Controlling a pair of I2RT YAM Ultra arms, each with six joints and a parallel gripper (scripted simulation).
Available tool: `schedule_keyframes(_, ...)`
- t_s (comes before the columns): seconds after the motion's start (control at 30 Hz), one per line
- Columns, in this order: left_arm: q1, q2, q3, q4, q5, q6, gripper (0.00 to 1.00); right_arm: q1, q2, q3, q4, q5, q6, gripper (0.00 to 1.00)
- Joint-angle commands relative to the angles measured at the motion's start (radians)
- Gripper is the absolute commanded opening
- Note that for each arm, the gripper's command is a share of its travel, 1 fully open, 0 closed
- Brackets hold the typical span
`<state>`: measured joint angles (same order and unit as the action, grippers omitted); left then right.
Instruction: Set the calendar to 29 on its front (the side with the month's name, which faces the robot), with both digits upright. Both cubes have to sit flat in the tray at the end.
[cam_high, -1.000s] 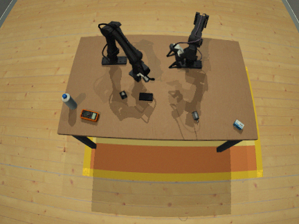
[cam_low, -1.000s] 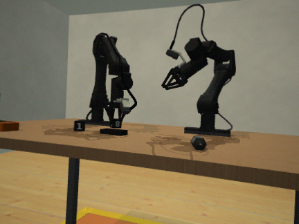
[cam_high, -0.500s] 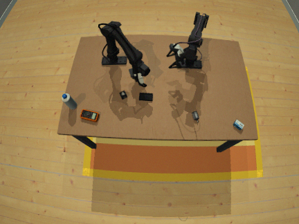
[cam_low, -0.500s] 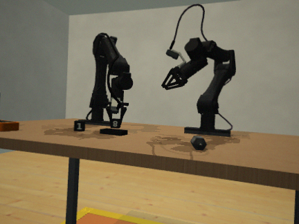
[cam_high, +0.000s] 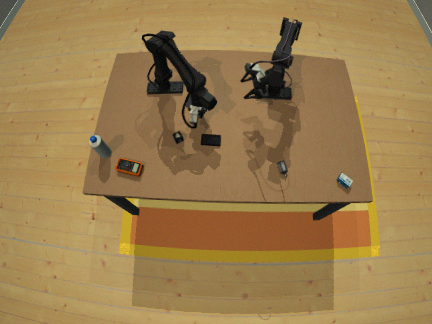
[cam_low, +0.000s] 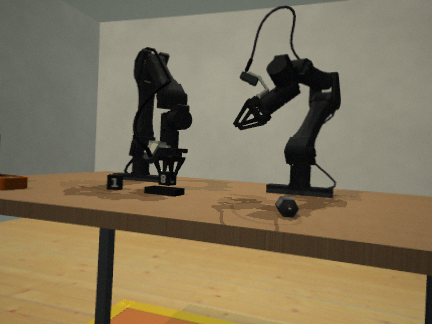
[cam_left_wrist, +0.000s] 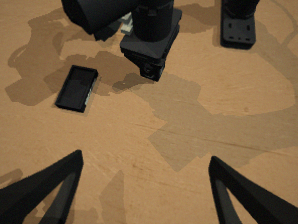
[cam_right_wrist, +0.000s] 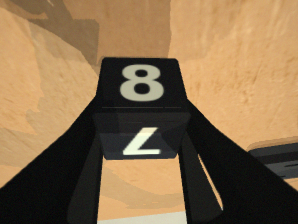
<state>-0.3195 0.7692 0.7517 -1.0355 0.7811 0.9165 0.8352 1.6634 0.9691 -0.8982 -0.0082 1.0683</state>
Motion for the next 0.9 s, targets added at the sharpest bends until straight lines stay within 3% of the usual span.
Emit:
schedule_keyframes(0.0, 0.004, 0.001, 0.030, -0.008, 0.033, 0.007, 1.00, 0.005, -0.038, -0.007, 0.020, 0.000, 0.196, 0.35)
schedule_keyframes(0.2, 0.004, 0.001, 0.030, -0.008, 0.033, 0.007, 1.00, 0.010, -0.039, -0.008, 0.021, 0.007, 0.323, 0.35)
schedule_keyframes(0.87, 0.004, 0.001, 0.030, -0.008, 0.033, 0.007, 1.00, 0.013, -0.025, -0.001, 0.027, 0.015, 0.314, 0.35)
